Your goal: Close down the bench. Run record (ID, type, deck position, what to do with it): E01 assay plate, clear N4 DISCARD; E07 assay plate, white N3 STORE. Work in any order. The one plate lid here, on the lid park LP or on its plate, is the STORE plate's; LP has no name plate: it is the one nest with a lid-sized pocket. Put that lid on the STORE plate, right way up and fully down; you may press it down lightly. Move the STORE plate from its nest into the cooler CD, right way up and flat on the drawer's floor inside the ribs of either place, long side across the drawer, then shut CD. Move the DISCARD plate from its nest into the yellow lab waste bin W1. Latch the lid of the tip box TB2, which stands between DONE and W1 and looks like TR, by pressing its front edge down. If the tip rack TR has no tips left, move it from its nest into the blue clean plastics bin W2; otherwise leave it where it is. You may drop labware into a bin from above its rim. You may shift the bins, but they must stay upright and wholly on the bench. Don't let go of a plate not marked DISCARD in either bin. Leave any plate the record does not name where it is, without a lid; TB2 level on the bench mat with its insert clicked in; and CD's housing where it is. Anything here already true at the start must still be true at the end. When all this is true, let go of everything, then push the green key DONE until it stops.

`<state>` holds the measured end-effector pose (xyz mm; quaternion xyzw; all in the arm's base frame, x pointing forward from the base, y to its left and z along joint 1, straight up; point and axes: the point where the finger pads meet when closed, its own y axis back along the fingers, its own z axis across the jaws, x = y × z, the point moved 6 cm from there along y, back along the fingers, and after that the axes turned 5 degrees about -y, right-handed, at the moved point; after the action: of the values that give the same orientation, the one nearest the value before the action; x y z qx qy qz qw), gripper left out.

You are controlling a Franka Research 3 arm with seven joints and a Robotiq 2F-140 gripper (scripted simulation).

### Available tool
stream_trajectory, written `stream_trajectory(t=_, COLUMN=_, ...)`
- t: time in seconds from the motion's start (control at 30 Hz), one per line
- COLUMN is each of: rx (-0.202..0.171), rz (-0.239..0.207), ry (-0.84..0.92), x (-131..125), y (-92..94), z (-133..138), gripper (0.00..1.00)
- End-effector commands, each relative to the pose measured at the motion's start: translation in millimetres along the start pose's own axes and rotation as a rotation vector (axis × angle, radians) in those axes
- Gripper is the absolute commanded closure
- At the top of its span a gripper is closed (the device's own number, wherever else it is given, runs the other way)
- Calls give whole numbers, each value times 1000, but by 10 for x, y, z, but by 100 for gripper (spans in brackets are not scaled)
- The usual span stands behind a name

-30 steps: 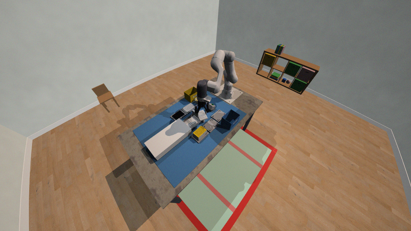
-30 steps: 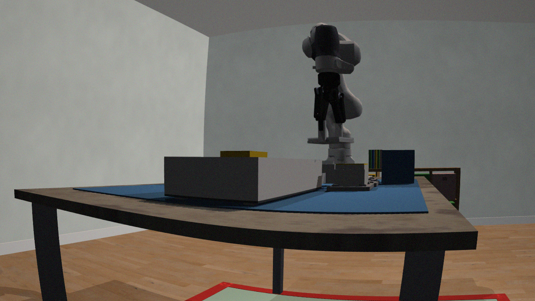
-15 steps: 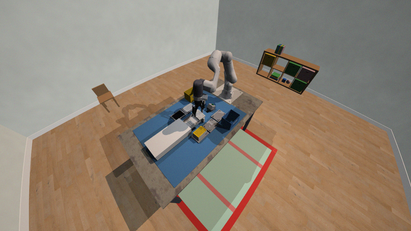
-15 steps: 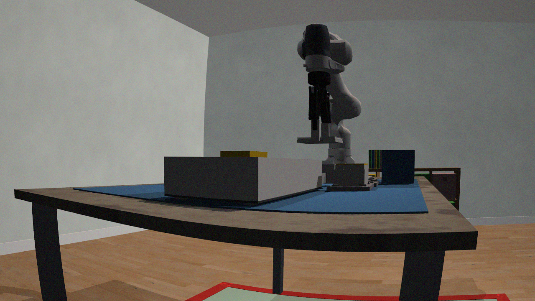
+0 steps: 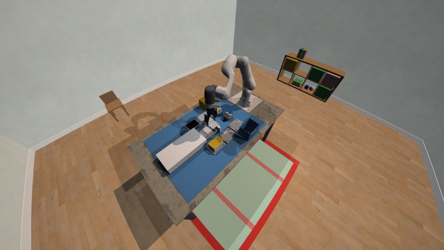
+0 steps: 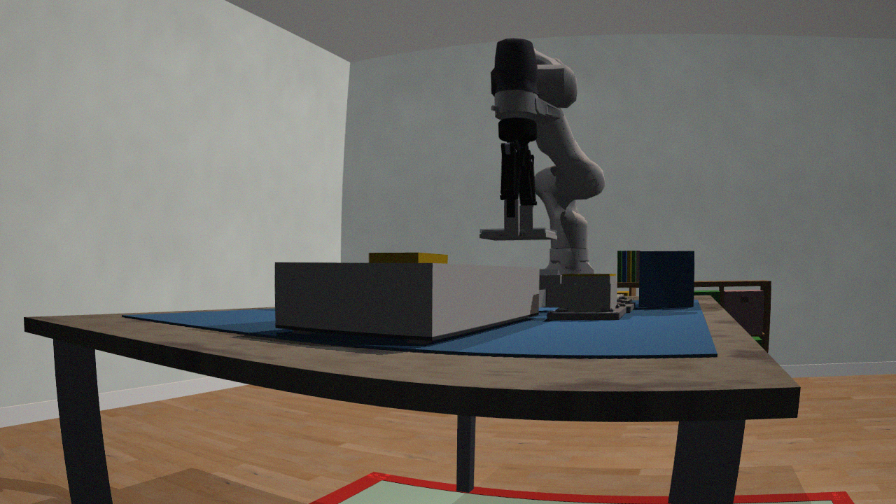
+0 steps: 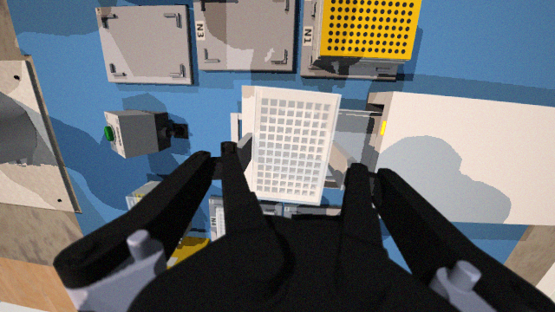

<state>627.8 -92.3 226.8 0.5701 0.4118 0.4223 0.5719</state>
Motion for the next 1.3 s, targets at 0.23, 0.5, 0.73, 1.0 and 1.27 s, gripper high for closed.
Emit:
stream_trajectory(t=0.23, rx=5, rz=-5, ry=32, x=-265, y=-3, z=151, gripper=100)
stream_trajectory(t=0.5, rx=5, rz=-5, ry=32, x=-283, y=-3, z=157, gripper=100)
stream_trajectory(t=0.73, rx=5, rz=-5, ry=32, x=-282, y=-17, z=156, gripper=100)
stream_trajectory(t=1.0, rx=5, rz=-5, ry=32, x=-280, y=-97, z=156, gripper=100)
stream_trajectory(t=1.27, rx=5, rz=-5, ry=32, x=-272, y=-203, z=158, gripper=100)
